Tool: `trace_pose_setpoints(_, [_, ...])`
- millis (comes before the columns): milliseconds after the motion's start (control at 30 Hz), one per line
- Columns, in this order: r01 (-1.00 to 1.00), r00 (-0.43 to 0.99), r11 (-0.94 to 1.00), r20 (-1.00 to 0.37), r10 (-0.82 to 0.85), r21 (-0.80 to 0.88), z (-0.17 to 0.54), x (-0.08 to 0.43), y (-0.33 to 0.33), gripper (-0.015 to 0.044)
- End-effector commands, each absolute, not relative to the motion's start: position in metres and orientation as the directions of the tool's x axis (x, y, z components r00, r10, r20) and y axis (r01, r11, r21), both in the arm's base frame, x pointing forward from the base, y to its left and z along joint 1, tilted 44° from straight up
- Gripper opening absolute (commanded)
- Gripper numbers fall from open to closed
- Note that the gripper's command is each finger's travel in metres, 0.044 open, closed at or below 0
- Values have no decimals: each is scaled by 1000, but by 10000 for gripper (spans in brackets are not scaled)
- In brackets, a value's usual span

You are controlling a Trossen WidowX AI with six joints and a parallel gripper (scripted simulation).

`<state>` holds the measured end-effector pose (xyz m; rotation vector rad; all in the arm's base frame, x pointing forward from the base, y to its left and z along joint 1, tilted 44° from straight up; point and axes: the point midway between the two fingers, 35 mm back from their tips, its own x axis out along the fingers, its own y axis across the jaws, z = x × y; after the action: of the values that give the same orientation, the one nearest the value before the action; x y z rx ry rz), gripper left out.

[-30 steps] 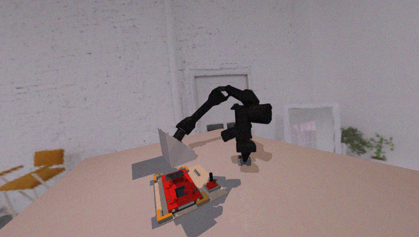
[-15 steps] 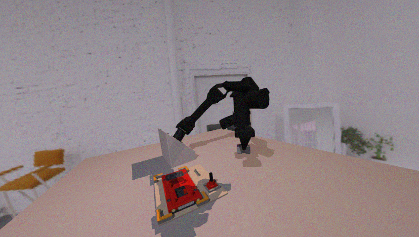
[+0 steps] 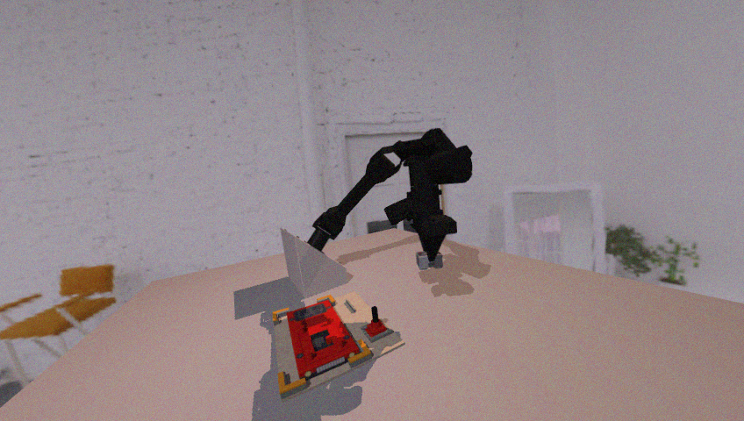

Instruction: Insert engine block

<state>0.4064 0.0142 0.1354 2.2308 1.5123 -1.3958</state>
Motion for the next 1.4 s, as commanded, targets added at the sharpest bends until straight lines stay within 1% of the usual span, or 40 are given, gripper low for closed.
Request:
trace_pose_setpoints(0, [824,75,-456,-731,678,-338,120,406,5,0])
trace_pose_setpoints(400, [951,73,-271,-738,671,-153,86,403,-16,0])
trace_pose_setpoints(700, [995,73,-99,-740,669,9,61,399,-31,0])
trace_pose_setpoints(1033, [978,73,99,-741,668,186,33,391,-47,0])
trace_pose_setpoints(1367, [891,73,291,-741,668,349,6,382,-62,0])
